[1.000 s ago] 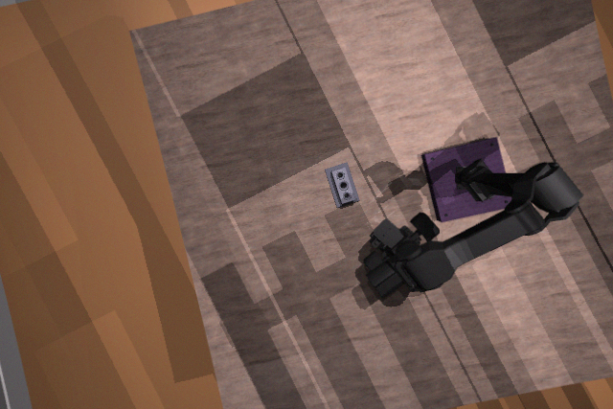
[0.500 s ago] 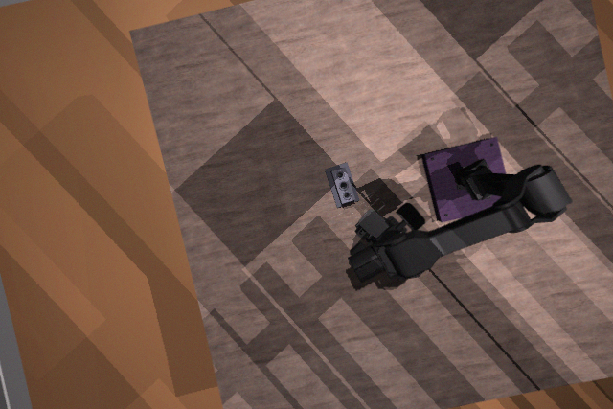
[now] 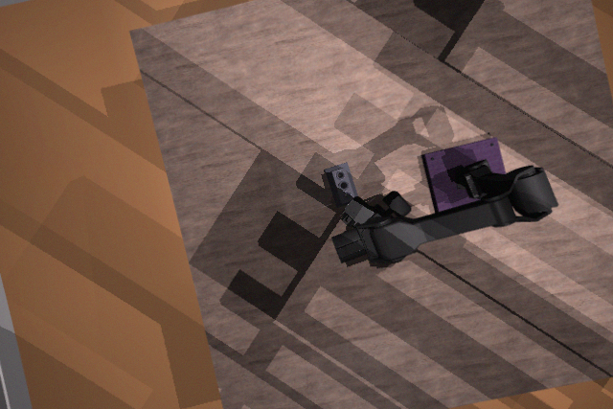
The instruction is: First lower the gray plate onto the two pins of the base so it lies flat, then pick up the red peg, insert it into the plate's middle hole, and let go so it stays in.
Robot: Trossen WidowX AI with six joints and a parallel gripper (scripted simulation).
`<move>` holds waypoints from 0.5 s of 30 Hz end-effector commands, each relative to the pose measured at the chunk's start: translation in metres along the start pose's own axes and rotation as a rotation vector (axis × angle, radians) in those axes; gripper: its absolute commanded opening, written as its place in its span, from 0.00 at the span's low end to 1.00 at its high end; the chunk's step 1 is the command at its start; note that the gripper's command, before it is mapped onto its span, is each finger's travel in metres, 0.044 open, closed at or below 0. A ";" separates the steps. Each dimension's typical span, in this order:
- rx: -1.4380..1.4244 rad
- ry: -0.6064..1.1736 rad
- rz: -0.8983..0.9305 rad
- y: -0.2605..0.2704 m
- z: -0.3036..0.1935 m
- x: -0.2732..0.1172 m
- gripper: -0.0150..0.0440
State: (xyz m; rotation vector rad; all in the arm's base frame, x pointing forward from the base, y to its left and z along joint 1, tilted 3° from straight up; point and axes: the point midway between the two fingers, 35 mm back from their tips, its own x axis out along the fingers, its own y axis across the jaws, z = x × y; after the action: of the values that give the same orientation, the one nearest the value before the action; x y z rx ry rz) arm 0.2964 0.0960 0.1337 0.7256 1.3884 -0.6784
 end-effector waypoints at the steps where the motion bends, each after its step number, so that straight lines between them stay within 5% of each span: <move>1: -0.003 0.001 0.007 0.002 0.014 -0.002 0.25; 15: -0.002 -0.006 0.010 -0.001 0.057 -0.002 0.25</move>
State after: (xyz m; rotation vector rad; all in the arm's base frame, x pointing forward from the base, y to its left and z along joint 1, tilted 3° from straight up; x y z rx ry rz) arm 0.3236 0.0590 0.1360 0.7259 1.3815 -0.6783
